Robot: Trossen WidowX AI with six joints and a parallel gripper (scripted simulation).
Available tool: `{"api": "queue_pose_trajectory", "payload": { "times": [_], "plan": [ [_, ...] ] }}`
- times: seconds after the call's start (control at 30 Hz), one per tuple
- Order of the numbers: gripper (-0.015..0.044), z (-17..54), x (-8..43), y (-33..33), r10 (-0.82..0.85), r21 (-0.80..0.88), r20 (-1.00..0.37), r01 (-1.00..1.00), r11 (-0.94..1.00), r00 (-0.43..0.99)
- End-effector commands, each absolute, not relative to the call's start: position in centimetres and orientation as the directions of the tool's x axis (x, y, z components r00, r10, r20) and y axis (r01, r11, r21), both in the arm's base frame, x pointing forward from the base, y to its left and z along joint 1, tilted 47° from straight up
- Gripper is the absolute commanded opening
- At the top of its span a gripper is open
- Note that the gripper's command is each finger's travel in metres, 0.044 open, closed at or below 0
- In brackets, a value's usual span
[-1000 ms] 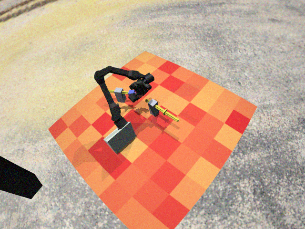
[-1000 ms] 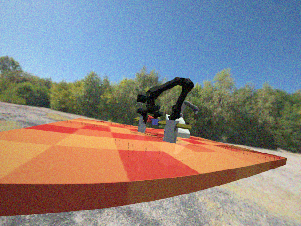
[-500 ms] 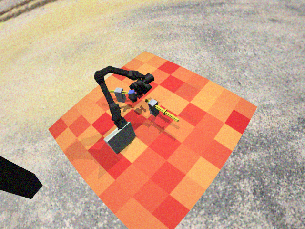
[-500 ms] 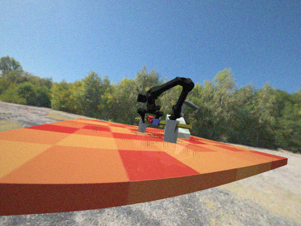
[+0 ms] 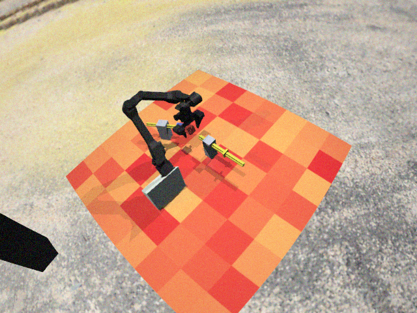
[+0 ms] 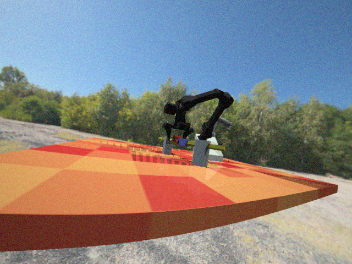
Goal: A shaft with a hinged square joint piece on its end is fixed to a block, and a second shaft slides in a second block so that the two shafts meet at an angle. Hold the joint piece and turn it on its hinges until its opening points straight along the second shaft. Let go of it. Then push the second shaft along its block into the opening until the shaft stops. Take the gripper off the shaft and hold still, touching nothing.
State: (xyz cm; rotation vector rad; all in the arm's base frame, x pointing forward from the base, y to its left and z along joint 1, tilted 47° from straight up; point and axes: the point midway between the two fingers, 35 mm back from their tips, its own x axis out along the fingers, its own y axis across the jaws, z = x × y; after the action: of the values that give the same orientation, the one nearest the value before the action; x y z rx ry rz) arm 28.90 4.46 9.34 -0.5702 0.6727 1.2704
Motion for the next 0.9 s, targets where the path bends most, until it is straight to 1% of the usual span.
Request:
{"api": "queue_pose_trajectory", "payload": {
  "times": [0.0, 0.4, 0.63, 0.87],
  "plan": [
    [0.044, 10.2, 28.8, 3.8, 0.574, -0.033, -0.803, -0.975, 0.222, 0.158],
    [0.044, 10.4, 28.8, 3.7, 0.563, -0.034, -0.811, -0.974, 0.224, 0.157],
    [0.044, 11.9, 28.7, 1.6, 0.574, 0.095, -0.803, -0.916, 0.389, 0.16],
    [0.044, 13.6, 28.3, -0.6, 0.589, 0.237, -0.791, -0.803, 0.547, 0.168]
  ]
}}
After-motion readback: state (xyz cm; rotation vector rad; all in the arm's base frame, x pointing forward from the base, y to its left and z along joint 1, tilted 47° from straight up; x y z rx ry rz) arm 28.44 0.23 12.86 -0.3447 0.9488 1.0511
